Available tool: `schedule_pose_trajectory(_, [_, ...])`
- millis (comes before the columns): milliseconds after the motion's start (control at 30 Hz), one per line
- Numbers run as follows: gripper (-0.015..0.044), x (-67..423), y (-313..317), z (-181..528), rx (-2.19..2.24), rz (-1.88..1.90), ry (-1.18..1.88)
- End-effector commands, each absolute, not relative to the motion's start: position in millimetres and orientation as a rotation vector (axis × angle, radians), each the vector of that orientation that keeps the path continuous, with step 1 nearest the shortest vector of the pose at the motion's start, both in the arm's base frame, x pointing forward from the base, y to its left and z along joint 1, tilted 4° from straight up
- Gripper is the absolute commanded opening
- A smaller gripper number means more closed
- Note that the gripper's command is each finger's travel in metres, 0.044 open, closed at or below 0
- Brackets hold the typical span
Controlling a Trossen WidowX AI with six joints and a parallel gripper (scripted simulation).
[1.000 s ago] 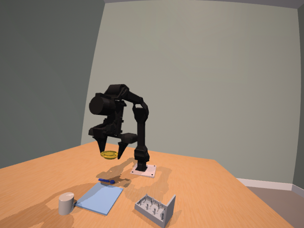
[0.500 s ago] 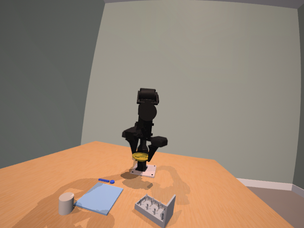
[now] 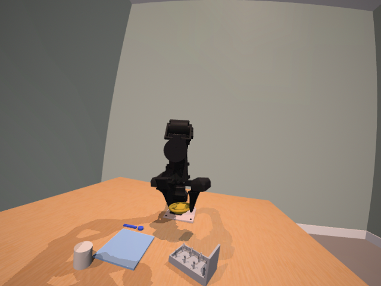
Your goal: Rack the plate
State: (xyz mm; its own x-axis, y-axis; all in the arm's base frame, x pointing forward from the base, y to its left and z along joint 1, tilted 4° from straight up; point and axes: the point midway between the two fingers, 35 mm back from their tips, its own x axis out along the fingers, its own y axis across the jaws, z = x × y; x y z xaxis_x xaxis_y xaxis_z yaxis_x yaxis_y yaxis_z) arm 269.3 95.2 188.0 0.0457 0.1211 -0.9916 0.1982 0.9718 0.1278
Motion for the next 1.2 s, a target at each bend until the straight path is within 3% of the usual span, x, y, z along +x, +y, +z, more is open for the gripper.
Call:
schedule_pose_trajectory(0, [0.0000,276,99,175,0.270,0.064,1.527])
schedule_pose_trajectory(1167, [0.0000,305,95,109,0.268,0.887,1.015])
